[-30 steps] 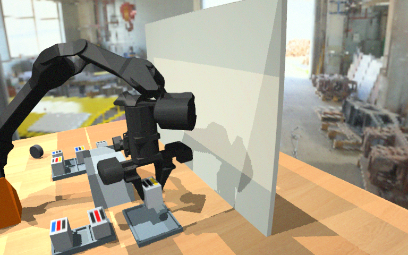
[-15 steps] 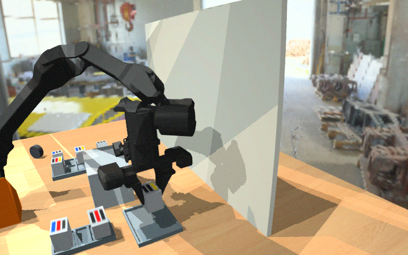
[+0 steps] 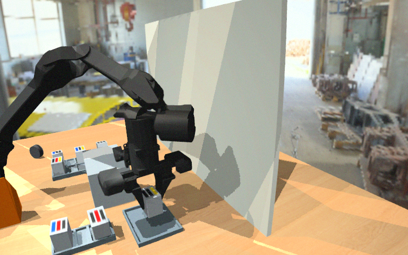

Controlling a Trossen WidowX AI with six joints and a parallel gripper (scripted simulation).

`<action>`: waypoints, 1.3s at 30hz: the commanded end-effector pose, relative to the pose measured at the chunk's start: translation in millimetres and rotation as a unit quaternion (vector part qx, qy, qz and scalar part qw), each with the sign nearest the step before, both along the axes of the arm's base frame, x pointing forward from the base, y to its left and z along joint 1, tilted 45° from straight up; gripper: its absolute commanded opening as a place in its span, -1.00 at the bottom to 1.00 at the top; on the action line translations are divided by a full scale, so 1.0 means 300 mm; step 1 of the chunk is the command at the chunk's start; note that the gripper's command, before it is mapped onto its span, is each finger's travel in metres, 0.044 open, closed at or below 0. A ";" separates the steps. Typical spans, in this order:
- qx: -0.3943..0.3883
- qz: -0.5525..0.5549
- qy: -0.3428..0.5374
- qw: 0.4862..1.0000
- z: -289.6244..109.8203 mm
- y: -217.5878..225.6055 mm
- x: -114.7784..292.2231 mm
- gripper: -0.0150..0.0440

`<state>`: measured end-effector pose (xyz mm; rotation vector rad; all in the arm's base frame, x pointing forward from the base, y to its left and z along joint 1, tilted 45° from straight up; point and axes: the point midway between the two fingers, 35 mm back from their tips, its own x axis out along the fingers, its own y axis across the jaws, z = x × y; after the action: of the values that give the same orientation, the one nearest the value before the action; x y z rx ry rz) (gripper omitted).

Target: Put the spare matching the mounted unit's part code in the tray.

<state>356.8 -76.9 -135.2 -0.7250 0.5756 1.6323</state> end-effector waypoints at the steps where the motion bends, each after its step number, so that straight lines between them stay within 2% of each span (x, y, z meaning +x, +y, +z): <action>1: 0.002 -0.003 0.004 1.000 -0.008 0.011 -0.008 -0.49; 26: 0.003 -0.003 0.004 1.000 -0.048 0.057 -0.026 -0.49; 39: 0.001 0.000 0.000 1.000 -0.043 0.049 -0.019 0.67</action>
<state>350.9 -61.9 -148.3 -0.7225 0.5742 1.6341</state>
